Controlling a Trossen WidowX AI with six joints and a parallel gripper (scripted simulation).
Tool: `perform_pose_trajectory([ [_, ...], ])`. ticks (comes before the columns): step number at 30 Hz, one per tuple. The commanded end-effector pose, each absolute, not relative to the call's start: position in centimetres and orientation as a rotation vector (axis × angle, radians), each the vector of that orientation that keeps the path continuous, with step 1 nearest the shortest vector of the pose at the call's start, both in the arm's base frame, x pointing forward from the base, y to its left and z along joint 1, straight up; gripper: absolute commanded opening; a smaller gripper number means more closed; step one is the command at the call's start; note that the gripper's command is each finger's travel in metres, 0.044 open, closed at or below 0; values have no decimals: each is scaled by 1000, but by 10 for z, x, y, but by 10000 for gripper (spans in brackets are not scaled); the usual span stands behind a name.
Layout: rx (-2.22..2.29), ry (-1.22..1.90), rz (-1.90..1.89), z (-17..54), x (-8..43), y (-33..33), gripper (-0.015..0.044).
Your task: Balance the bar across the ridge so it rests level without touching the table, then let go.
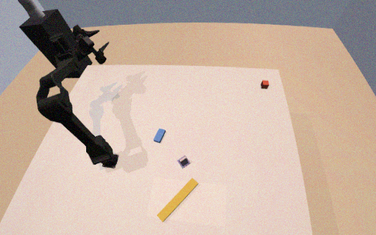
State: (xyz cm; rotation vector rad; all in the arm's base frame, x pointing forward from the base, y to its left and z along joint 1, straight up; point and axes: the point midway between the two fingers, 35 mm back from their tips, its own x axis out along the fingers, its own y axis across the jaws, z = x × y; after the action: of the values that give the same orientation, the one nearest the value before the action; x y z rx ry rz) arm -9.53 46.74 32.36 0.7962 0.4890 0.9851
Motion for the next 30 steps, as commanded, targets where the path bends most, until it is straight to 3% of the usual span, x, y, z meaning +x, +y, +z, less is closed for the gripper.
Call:
perform_pose_trajectory([
  [1,737,463,959,319,-71,472,315],
  [30,446,348,663,290,107,458,315],
])
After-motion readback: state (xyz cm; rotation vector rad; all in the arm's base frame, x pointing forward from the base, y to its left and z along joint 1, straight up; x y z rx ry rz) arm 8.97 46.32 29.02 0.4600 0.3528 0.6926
